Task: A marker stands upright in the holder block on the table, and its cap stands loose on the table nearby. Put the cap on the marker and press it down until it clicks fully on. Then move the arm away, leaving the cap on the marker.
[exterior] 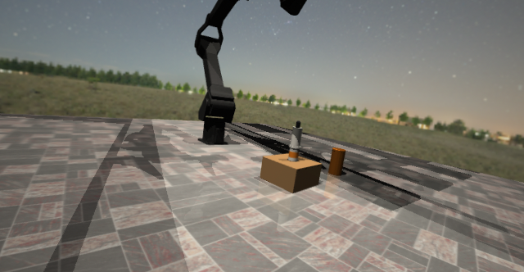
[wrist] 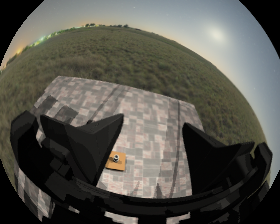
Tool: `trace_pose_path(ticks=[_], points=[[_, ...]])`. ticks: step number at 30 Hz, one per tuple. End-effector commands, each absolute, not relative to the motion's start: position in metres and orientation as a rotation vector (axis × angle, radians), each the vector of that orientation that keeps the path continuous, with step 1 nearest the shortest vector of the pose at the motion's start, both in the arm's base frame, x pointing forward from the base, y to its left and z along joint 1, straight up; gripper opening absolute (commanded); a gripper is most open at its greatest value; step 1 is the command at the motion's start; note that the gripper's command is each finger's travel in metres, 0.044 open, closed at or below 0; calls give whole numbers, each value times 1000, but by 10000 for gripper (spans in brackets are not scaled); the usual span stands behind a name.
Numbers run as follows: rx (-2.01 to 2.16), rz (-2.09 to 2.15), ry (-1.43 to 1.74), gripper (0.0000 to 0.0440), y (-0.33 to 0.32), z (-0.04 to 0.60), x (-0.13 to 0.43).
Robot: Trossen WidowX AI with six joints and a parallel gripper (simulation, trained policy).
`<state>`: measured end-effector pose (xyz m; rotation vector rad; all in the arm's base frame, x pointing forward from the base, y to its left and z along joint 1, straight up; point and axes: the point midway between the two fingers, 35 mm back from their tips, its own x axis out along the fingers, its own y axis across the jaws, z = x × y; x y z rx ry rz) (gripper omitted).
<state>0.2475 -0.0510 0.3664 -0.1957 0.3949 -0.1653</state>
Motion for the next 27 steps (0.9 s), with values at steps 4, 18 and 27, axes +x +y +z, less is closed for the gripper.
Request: trace_pose_path(ticks=[4, 18, 27], points=[[-178, -138, 457, 318, -47, 357, 256], [-150, -86, 603, 318, -37, 332, 275], [-136, -58, 694, 319, -31, 315, 287]])
